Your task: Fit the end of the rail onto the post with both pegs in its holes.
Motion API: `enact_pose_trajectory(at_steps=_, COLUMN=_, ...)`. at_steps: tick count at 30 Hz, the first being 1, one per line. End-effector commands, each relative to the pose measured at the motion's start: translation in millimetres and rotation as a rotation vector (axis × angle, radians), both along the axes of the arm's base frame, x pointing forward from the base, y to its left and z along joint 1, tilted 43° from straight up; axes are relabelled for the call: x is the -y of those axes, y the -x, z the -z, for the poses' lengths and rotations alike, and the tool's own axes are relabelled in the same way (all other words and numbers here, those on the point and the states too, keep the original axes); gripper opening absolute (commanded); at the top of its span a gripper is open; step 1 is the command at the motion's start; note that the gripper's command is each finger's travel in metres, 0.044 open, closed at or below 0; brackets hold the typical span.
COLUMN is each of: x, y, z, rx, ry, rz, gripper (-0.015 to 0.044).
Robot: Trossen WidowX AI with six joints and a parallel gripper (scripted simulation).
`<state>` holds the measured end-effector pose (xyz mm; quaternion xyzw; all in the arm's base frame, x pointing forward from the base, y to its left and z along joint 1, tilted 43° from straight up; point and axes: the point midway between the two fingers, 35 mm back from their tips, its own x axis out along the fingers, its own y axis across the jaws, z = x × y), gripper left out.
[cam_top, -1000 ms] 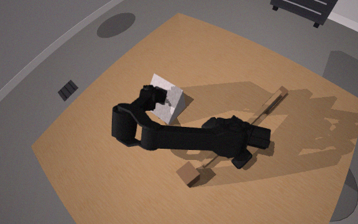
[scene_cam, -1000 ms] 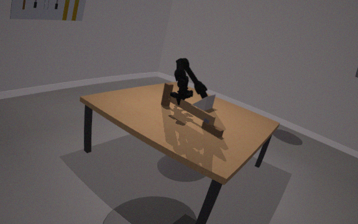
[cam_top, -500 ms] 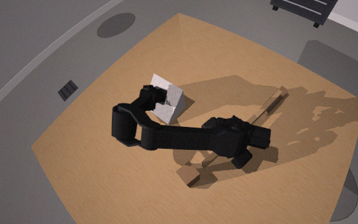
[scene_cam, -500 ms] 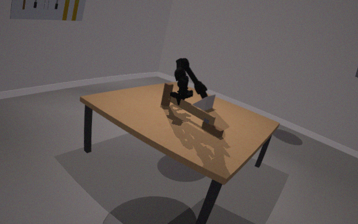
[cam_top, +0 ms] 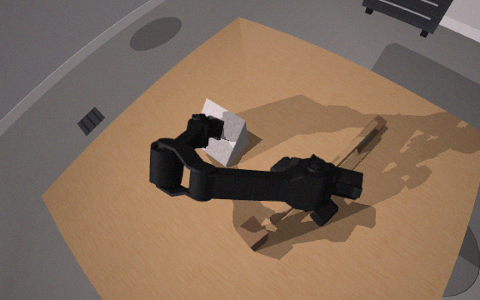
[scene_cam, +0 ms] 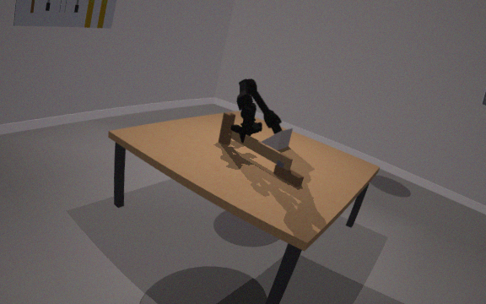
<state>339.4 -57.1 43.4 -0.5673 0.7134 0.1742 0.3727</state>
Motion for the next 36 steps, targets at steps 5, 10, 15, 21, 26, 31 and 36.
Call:
enact_pose_trajectory(at_steps=5, x=-1.3, y=-0.9, z=1.6, rx=0.003, ry=-0.003, rz=-0.004, gripper=0.0000)
enact_pose_trajectory(at_steps=10, x=-1.8, y=-0.9, z=1.0, rx=0.003, ry=-0.003, rz=-0.004, gripper=0.0000)
enact_pose_trajectory(at_steps=15, x=-2.4, y=-0.9, z=0.5, rx=0.003, ry=-0.003, rz=-0.004, gripper=0.0000)
enact_pose_trajectory(at_steps=21, x=-3.0, y=-0.9, z=-0.2, rx=0.003, ry=-0.003, rz=-0.004, gripper=0.0000)
enact_pose_trajectory(at_steps=26, x=-3.5, y=-0.9, z=-0.6, rx=0.003, ry=-0.004, rz=-0.004, gripper=0.0000)
enact_pose_trajectory(at_steps=31, x=-3.4, y=-0.8, z=-1.0, rx=0.003, ry=-0.004, rz=-0.004, gripper=0.0000)
enact_pose_trajectory(at_steps=36, x=-2.4, y=-0.4, z=-1.8, rx=0.003, ry=-0.003, rz=-0.004, gripper=0.0000)
